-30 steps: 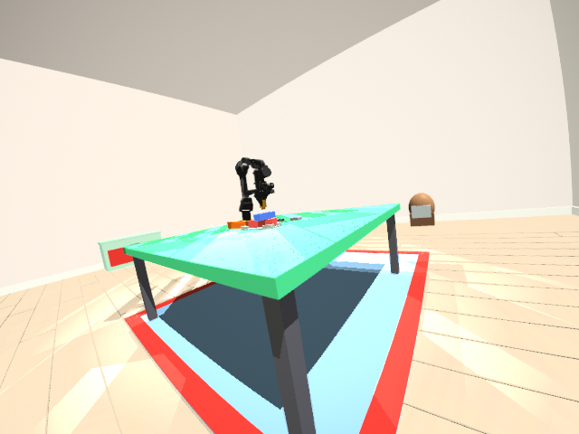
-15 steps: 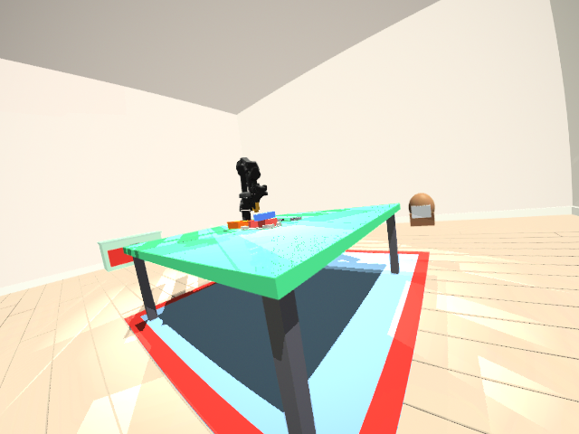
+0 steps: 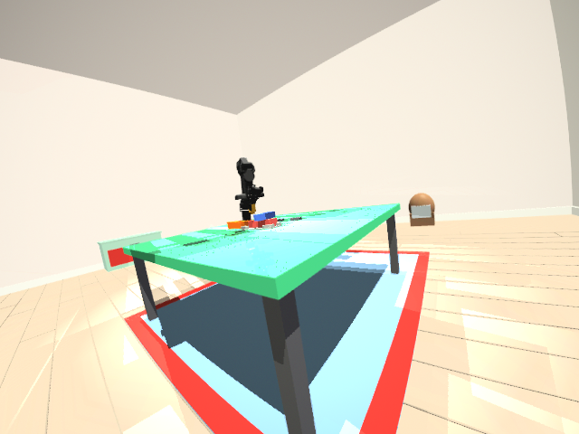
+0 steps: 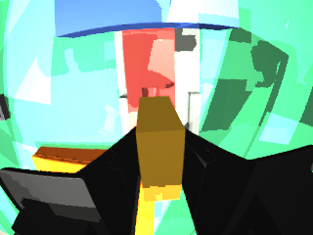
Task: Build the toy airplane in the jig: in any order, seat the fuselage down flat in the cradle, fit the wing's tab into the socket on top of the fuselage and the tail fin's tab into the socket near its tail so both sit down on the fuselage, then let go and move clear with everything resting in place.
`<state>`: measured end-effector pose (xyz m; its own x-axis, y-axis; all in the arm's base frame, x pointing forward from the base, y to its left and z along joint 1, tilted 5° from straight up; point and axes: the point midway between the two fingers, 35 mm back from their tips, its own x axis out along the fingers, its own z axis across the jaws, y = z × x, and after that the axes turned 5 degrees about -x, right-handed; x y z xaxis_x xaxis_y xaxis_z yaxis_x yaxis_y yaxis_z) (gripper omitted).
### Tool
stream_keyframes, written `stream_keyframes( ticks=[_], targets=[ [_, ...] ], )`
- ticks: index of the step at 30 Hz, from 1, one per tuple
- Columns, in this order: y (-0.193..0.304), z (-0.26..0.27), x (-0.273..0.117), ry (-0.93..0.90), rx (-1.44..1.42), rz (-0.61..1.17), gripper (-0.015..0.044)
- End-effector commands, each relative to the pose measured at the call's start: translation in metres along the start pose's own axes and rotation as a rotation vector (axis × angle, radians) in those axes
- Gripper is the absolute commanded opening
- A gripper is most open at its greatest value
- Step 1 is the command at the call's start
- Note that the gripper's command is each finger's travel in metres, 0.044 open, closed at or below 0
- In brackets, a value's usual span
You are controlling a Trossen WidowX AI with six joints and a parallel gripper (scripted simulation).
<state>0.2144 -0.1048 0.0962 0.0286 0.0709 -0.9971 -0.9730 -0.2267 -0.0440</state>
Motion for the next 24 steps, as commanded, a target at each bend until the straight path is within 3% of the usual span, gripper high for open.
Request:
stream_keyframes(
  ticks=[1,24],
  targets=[
    [0.000,0.000,0.001,-0.003,-0.004,-0.002,0.0067],
    [-0.001,0.000,0.015,-0.003,-0.004,-0.003,0.0067]
  ],
)
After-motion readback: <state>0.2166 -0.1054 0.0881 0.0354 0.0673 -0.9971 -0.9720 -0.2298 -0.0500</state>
